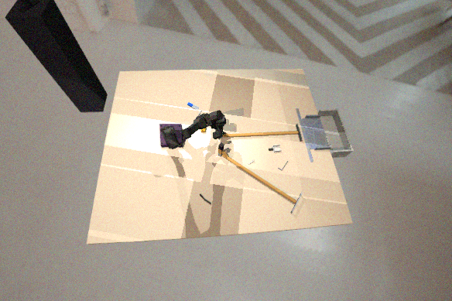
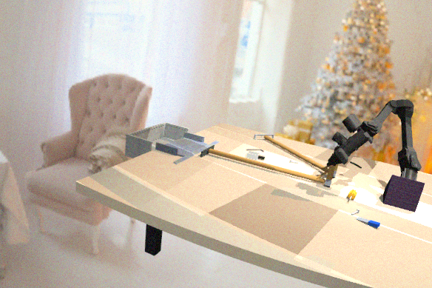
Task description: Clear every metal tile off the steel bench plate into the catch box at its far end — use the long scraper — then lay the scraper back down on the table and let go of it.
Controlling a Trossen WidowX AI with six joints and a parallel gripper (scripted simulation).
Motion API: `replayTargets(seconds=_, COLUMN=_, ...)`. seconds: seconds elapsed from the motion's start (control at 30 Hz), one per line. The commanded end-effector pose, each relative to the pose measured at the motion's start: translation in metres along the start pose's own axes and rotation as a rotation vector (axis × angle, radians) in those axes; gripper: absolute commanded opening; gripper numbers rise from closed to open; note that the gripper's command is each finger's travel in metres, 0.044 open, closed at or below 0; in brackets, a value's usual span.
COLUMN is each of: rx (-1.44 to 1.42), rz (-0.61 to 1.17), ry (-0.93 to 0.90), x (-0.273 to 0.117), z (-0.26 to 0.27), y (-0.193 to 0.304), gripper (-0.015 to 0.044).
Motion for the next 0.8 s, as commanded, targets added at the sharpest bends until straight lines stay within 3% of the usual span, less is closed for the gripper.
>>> replayTargets(seconds=0.0, rx=0.0, rz=0.0, ry=0.0, x=0.0, z=0.0, y=0.0, gripper=0.0368)
replayTargets(seconds=0.1, rx=0.001, rz=0.0, ry=-0.002, x=-0.002, z=0.0, y=-0.001, gripper=0.044)
replayTargets(seconds=0.77, rx=0.027, rz=0.0, ry=-0.043, x=-0.054, z=0.006, y=-0.03, gripper=0.044)
Point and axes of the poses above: the point midway between the two fingers, 35 mm back from their tips, its own x axis out along the fingers, its own z axis across the jaws, y = z × x, the point moved 9 cm from there along -x, back along the fingers, and after that the axes turned 3 degrees about -x, right-handed, at the moved point
